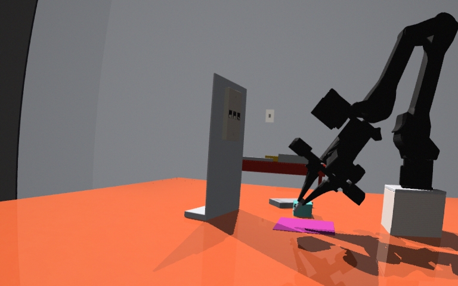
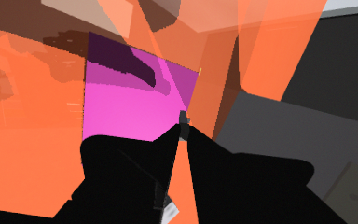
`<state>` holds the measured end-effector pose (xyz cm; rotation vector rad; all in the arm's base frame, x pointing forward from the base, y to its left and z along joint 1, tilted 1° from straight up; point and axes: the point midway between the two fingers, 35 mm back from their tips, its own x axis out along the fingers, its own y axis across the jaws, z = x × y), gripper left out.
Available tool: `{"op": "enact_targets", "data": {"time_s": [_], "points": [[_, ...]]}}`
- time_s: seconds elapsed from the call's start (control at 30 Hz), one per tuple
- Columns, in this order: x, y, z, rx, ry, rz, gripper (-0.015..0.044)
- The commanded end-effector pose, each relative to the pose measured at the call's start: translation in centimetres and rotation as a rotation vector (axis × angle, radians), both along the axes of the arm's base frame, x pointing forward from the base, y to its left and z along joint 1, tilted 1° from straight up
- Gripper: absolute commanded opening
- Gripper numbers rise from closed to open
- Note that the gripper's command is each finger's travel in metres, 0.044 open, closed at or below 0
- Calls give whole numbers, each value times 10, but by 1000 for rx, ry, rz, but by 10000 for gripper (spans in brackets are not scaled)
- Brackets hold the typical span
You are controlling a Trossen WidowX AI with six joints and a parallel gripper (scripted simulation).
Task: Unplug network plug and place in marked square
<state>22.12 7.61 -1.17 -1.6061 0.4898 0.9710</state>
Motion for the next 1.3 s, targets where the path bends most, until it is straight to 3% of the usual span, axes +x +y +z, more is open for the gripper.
{"op": "enact_targets", "data": {"time_s": [0.0, 1.27], "points": [[-5, -1, -8, 1, 19, 0, 0], [-9, -3, -27, 0, 20, 0, 0]]}}
